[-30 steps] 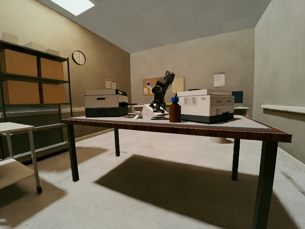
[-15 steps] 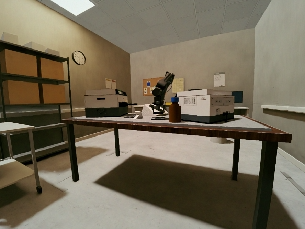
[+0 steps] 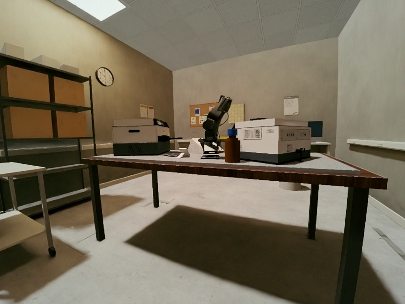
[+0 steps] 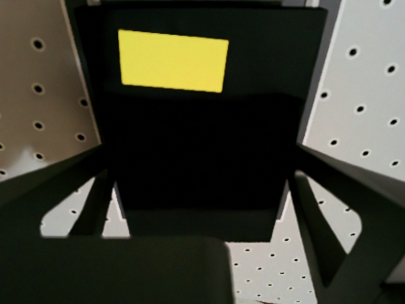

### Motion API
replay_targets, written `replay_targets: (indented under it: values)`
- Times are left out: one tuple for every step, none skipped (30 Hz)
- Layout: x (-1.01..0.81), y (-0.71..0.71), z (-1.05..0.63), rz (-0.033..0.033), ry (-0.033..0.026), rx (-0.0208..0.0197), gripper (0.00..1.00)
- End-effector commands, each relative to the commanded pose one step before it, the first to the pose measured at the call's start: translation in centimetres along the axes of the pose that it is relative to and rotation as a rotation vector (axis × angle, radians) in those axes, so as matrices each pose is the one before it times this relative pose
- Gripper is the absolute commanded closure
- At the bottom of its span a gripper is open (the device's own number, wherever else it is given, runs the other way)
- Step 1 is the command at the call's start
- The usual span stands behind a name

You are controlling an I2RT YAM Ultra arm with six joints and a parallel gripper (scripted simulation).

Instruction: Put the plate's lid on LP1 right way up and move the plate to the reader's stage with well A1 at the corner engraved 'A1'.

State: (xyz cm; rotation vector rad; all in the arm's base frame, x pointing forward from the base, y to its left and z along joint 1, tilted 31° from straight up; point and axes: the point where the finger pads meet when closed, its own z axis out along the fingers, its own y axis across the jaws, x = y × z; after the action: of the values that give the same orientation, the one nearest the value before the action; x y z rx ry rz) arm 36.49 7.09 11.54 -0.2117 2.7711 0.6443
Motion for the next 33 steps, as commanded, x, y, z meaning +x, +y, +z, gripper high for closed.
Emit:
replay_targets:
  values:
    - [-0.082,-0.577,0.838,0.01515,-0.00752,0.01275,0.15]
    - [-0.101,0.219,-0.096,-0.00643,-0.0071,-0.00001,0.15]
    - [-0.54,0.254,-0.46,-0.01064,-0.02082,0.00198,0.15]
    - [-0.303,0.089,-0.215,-0.00338,-0.012,-0.00072,0.15]
    - [0.247,-0.186,0.313,0.00708,0.00751,-0.00059,0.15]
    - [0.498,-0.297,0.643,0.01086,0.01862,-0.00004,0.15]
    - [0.0,0.0,0.0,0.0,0.0,0.0,0.15]
    - [0.0,0.0,0.0,0.0,0.0,0.0,0.15]
    - [0.076,-0.125,0.277,0.00308,0.00436,0.00136,0.15]
    - [0.099,0.155,0.35,-0.00358,0.00615,-0.00159,0.15]
    - [-0.039,0.103,-0.044,-0.00256,-0.00362,-0.00056,0.15]
    - [-0.205,0.053,-0.511,-0.00177,-0.0154,0.00061,0.15]
    - [-1.16,0.13,-0.948,-0.01173,-0.03609,0.00432,0.15]
    - [-0.373,0.004,-0.285,-0.00292,-0.01082,0.00157,0.15]
    - [-0.001,-0.006,-0.018,0.00022,-0.00021,-0.00008,0.15]
    - [1.194,0.045,0.952,0.00732,0.04539,-0.01136,0.15]
    - [0.009,0.001,-0.01,0.00006,0.0,0.0,0.15]
    - [-0.938,-0.096,-0.922,-0.0038,-0.04081,0.01102,0.15]
    - [0.071,-0.018,0.019,0.00112,0.00142,-0.00027,0.15]
    - [0.924,0.13,0.826,0.00274,0.03943,-0.01075,0.15]
    - [-0.81,-0.137,-0.855,-0.00155,-0.03789,0.01036,0.15]
    - [0.076,-0.009,0.026,0.00084,0.00166,-0.00021,0.15]
    - [0.085,-0.011,0.031,0.00094,0.00187,-0.00023,0.15]
    - [0.0,0.0,0.0,0.0,0.0,0.0,0.15]
    - [0.0,0.0,0.0,0.0,0.0,0.0,0.15]
    - [0.105,-0.014,0.042,0.00118,0.00233,-0.00026,0.15]
    - [0.098,-0.013,0.038,0.0011,0.00218,-0.00026,0.15]
    - [0.102,-0.014,0.04,0.00115,0.00227,-0.00027,0.15]
    - [0.1,-0.013,0.039,0.00112,0.00221,-0.00027,0.15]
    - [0.241,-0.036,0.112,0.00277,0.00544,-0.00048,0.15]
    - [0.108,-0.014,0.042,0.001,0.00239,-0.0003,0.15]
    - [0.108,-0.014,0.042,0.00094,0.00238,-0.0003,0.15]
    - [0.106,-0.014,0.042,0.00092,0.00235,-0.0003,0.15]
